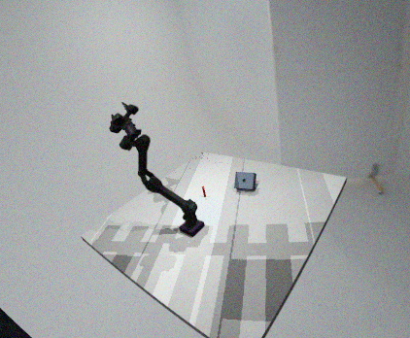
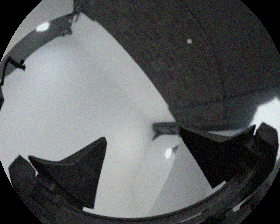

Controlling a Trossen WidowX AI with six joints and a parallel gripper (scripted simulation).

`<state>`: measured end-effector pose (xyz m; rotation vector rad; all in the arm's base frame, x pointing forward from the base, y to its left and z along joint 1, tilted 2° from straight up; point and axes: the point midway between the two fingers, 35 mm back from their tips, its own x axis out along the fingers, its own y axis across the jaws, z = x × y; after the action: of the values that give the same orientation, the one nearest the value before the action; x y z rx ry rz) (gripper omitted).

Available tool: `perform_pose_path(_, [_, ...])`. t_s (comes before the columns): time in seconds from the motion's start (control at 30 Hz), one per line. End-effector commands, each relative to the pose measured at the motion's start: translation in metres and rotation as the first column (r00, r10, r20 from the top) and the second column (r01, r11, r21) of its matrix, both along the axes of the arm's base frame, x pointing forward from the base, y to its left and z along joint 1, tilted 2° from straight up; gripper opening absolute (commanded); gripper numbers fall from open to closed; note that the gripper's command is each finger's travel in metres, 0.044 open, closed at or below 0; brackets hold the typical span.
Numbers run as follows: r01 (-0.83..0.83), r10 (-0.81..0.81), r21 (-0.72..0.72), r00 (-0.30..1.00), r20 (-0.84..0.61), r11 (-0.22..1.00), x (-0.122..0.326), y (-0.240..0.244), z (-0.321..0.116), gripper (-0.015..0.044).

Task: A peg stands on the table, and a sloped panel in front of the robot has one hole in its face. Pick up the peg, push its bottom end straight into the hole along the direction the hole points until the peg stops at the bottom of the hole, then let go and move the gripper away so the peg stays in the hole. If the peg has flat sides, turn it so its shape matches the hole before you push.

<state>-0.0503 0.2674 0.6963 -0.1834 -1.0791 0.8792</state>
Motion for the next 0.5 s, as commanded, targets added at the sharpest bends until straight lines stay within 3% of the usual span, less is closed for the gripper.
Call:
perform_pose_path(0.0, [0.010,-0.011,0.061,1.000,0.015,0.998,0.004,-0.027,0.013,0.0440])
perform_pose_path(0.47, [0.088,-0.100,0.241,0.994,0.038,0.967,0.030,-0.119,0.041,0.0440])
